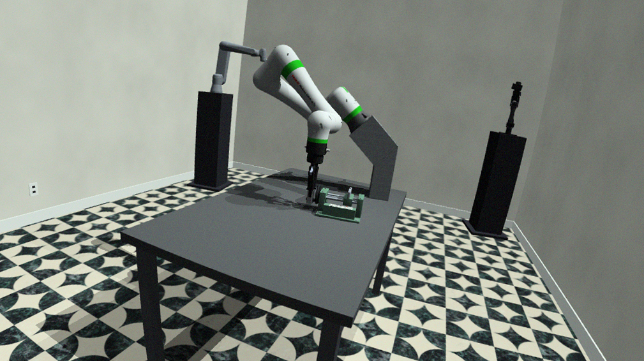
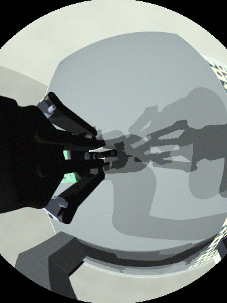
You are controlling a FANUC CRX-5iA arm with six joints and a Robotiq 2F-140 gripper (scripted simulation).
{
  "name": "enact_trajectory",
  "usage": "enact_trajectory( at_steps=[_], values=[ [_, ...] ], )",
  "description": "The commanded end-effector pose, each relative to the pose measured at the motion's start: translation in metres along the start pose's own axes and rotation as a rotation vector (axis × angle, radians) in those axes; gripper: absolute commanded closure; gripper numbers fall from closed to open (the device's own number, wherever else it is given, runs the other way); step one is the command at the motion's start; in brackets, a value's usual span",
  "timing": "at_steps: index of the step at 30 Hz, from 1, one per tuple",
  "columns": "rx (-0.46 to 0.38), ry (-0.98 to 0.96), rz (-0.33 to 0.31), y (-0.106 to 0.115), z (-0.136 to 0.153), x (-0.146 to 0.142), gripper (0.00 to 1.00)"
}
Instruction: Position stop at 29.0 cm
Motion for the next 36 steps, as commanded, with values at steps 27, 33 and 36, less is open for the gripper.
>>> enact_trajectory(
  at_steps=[27,33,36],
  values=[
    [0.0,0.0,0.0,0.0007,-0.0001,0.0047,0.96],
    [0.0,0.0,0.0,0.0013,-0.0002,0.0068,0.96],
    [0.0,0.0,0.0,0.0016,-0.0003,0.0078,0.96]
  ],
)
Point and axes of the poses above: the point where the finger pads meet when closed, its own y axis back along the fingers, its own x axis across the jaws, z = x × y, the point moved 7 cm from there along y, back along the fingers, and after that the axes turned 3 degrees about -y, right-handed, at the moved point
